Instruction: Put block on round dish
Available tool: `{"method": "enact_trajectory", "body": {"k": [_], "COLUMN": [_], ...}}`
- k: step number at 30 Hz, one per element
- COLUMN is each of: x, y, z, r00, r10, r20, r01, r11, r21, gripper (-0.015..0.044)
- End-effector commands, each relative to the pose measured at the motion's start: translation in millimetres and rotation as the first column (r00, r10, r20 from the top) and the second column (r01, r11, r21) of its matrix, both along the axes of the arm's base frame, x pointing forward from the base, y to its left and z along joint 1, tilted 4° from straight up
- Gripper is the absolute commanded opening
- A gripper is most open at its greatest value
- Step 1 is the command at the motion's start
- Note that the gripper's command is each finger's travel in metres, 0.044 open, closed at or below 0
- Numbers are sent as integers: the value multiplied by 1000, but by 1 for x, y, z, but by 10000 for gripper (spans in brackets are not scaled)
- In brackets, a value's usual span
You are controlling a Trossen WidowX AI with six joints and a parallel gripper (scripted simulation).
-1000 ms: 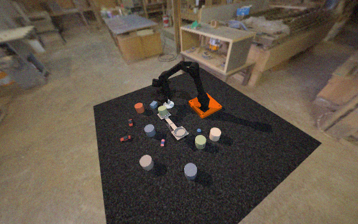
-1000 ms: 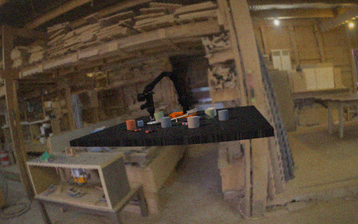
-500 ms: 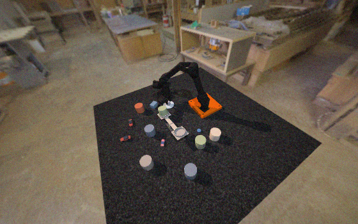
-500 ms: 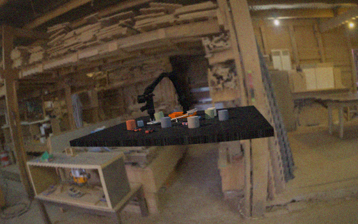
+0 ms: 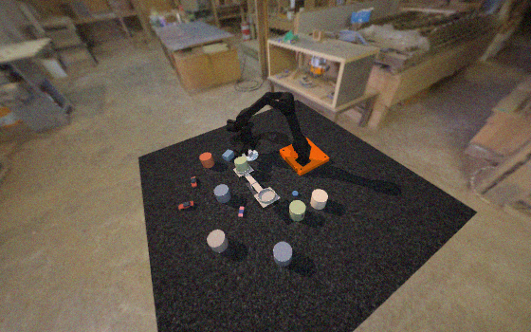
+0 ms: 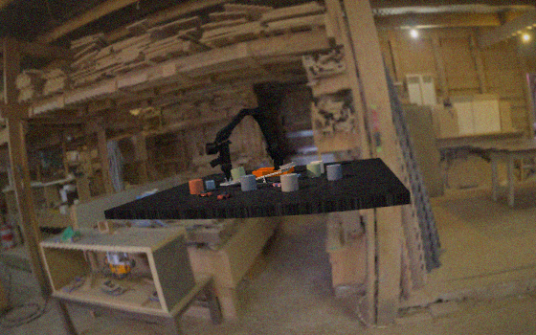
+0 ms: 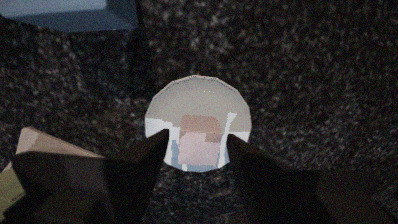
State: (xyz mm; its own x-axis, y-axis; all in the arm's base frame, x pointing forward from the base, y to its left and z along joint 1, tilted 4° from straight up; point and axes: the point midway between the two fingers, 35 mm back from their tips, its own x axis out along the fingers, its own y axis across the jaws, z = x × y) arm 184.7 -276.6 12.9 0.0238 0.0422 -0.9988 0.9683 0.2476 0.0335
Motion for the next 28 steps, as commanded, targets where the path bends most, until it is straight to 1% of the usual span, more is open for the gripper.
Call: {"method": "enact_trajectory", "body": {"k": [1, 3, 4, 7, 14, 18, 28], "x": [0, 0, 0, -2, -2, -4, -4], "y": [0, 0, -1, -2, -2, -1, -1], "z": [0, 3, 12, 53, 59, 99, 101], "r00": [1000, 1000, 1000, 1000, 1000, 1000, 1000], "r10": [0, 0, 1, 3, 3, -1, -1], "r20": [0, -1, -1, -3, -3, 3, 3], "r01": [0, 0, -1, -3, -3, 1, 1], "r11": [1000, 1000, 1000, 1000, 1000, 1000, 1000], "r21": [0, 0, 0, 2, 1, -6, -6], "gripper": [367, 420, 440, 440, 440, 440, 440]}}
